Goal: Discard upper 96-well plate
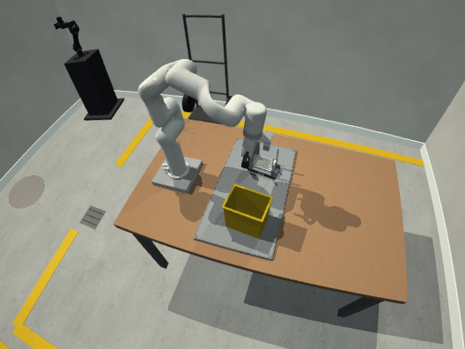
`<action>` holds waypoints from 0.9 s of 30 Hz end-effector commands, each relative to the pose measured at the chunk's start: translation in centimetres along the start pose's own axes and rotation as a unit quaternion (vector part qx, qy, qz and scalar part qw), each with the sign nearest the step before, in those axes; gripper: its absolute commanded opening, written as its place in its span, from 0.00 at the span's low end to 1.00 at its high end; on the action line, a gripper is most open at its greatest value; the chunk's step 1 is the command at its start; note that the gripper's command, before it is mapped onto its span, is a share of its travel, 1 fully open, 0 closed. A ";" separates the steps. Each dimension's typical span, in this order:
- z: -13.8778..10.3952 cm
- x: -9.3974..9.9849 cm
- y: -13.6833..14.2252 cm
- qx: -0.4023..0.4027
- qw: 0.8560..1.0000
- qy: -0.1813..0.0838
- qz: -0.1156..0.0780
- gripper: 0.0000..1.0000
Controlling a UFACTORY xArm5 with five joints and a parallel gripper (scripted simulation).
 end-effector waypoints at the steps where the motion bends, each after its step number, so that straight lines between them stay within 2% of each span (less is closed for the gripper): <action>1: -0.1 0.4 -1.9 0.027 0.999 0.020 -0.007 1.00; 5: -0.1 0.7 -3.8 0.035 0.999 0.025 -0.011 1.00; 7: -0.1 0.7 -3.8 0.035 0.999 0.025 -0.011 1.00; 10: -0.6 0.9 -5.4 0.070 0.996 0.048 -0.017 1.00; 16: -0.7 1.3 -8.0 0.070 0.996 0.048 -0.019 1.00; 22: 0.8 1.1 -10.4 -0.030 0.998 0.057 -0.015 1.00; 24: 0.8 1.1 -10.4 -0.030 0.998 0.057 -0.015 1.00; 27: 1.6 1.0 -11.7 -0.072 0.995 0.061 -0.012 1.00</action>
Point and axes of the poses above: the point where the finger pads meet when closed, its own x axis back along the fingers, its own y axis across the jaws, z = x × y, the point moved 8 cm from there along x, back along the fingers, and after that the axes turned 9 degrees about x, right-handed, at the moved point
